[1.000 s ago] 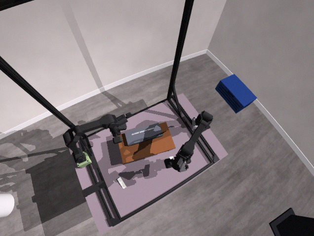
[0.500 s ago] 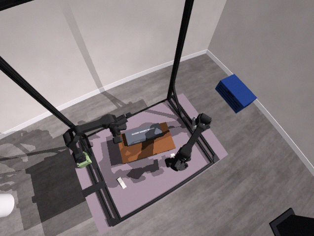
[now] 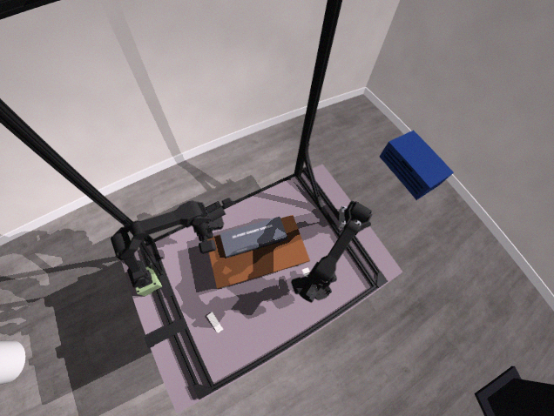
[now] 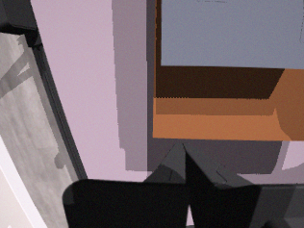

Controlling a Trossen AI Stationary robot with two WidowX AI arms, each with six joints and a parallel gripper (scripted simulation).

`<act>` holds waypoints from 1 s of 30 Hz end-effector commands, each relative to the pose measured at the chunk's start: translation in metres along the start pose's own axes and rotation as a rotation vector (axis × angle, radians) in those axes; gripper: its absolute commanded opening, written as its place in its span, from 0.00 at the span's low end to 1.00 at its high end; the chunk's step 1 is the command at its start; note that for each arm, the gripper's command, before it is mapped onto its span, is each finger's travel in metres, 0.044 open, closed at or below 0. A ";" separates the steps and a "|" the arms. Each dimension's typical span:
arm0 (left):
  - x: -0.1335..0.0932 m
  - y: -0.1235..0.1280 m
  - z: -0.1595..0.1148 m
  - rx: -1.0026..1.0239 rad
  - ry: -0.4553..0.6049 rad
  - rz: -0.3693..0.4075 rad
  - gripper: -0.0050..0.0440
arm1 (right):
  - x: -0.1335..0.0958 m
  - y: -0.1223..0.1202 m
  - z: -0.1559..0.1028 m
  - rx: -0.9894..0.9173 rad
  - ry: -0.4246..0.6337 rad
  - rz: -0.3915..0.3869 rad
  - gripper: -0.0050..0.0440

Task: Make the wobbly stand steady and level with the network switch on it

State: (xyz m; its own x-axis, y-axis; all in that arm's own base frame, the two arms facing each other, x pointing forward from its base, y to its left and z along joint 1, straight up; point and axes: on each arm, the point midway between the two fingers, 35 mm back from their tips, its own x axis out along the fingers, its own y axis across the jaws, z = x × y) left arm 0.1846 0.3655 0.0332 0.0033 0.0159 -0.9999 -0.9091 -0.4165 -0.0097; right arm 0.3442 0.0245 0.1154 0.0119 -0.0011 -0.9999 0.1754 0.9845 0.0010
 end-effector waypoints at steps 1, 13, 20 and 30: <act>0.005 0.001 -0.002 -0.005 0.013 0.010 0.10 | 0.000 0.000 0.000 0.000 0.000 0.000 0.10; 0.061 0.002 -0.003 -0.005 0.013 0.010 0.10 | 0.000 0.000 0.000 0.000 0.000 0.000 0.10; 0.061 0.002 -0.003 -0.005 0.013 0.010 0.10 | 0.000 0.000 0.000 0.000 0.000 0.000 0.10; 0.061 0.002 -0.003 -0.005 0.013 0.010 0.10 | 0.000 0.000 0.000 0.000 0.000 0.000 0.10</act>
State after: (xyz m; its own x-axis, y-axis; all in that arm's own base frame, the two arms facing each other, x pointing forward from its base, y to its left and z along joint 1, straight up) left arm 0.1843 0.3649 -0.0234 0.0006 0.0097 -1.0000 -0.9088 -0.4171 -0.0046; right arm 0.3442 0.0245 0.1154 0.0119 -0.0011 -0.9999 0.1754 0.9845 0.0010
